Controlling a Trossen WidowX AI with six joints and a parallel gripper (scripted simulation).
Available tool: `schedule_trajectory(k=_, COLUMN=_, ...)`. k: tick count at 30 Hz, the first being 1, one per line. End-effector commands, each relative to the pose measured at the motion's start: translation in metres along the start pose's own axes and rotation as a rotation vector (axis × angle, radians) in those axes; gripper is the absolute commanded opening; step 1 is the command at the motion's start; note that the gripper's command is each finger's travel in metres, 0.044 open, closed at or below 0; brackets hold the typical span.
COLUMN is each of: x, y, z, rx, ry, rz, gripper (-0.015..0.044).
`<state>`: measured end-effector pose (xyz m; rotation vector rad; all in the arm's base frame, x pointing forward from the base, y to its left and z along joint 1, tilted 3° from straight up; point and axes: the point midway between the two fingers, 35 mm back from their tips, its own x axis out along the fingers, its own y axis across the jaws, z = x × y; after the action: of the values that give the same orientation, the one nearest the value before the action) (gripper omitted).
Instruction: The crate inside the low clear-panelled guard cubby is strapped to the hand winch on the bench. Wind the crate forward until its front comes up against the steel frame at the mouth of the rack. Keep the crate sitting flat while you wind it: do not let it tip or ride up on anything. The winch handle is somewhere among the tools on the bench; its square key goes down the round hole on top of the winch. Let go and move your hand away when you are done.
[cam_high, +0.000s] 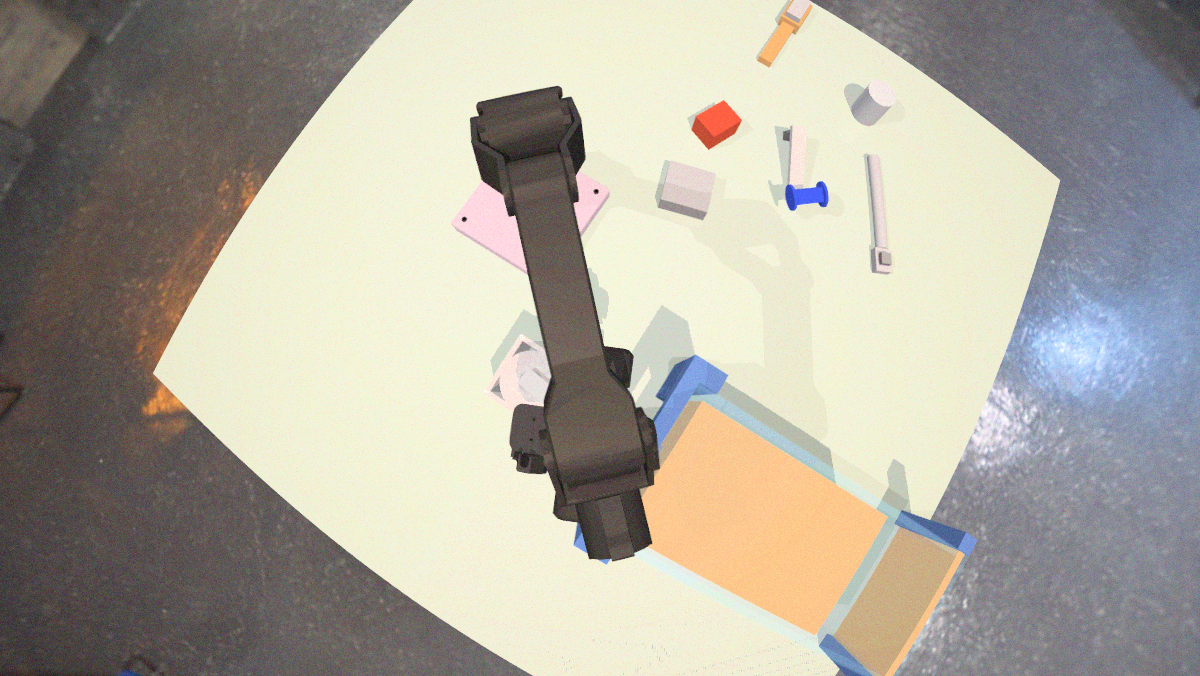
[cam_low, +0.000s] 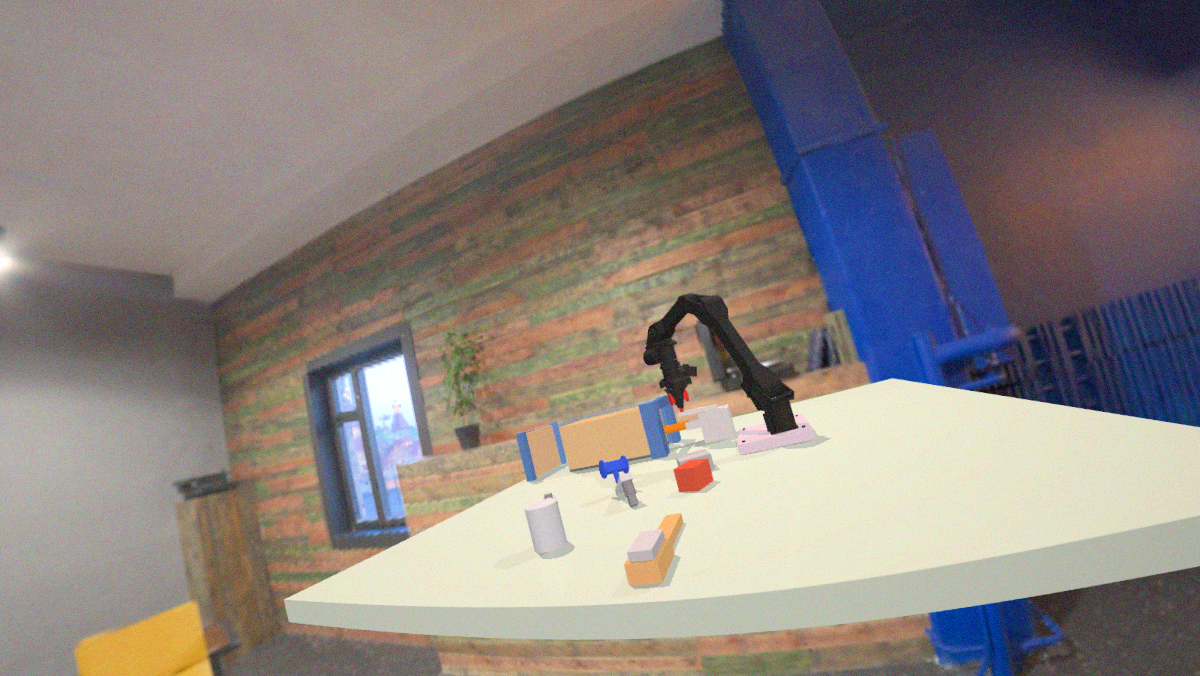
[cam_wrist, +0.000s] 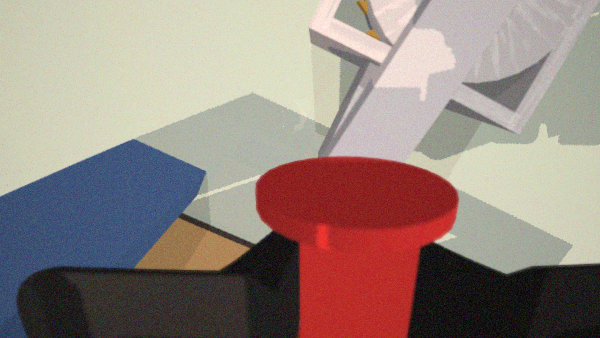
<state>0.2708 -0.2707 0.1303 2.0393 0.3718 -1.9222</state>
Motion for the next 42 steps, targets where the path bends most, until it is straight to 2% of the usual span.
schedule_trajectory(k=1, x=0.000, y=-0.019, z=-0.009, rx=-0.019, ry=0.006, rz=-0.039, gripper=0.0000)
schedule_trajectory(k=42, x=-0.001, y=-0.061, z=-0.013, rx=-0.019, ry=0.006, rz=-0.043, gripper=0.0000)
